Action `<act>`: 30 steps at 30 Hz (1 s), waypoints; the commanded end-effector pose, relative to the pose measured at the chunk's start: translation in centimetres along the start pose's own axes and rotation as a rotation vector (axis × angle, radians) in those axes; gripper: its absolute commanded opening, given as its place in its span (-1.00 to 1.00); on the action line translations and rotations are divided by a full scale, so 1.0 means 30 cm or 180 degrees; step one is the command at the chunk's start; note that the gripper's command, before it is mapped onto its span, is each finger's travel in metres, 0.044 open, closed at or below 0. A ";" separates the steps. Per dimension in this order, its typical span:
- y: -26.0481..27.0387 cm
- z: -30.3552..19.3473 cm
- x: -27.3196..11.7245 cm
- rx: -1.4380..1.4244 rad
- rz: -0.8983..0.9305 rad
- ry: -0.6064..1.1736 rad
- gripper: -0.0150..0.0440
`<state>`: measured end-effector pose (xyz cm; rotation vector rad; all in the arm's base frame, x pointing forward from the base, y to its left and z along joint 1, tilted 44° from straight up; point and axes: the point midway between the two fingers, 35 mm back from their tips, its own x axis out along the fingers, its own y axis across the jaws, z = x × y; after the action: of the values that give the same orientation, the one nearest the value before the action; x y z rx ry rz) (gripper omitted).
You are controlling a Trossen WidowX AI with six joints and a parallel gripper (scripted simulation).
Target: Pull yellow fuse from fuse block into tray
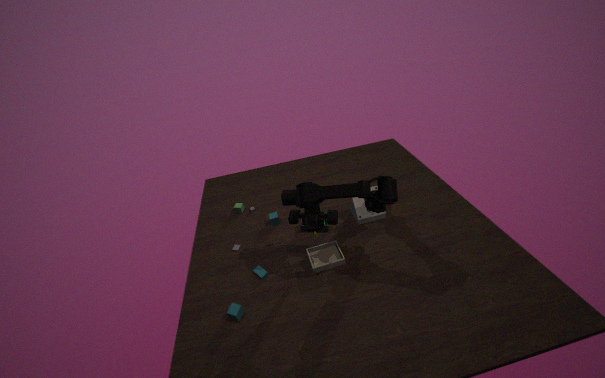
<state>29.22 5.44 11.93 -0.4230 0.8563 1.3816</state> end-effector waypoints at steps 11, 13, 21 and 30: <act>0.127 0.200 -0.007 0.0001 0.0022 -0.0074 -0.49; 0.127 0.200 -0.004 0.0001 0.0022 -0.0074 -0.49; 0.126 0.201 0.038 0.0001 0.0020 -0.0073 -0.49; 0.126 0.203 0.086 0.0000 0.0020 -0.0075 -0.49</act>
<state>27.21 11.81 15.09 -0.4113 0.8402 1.3911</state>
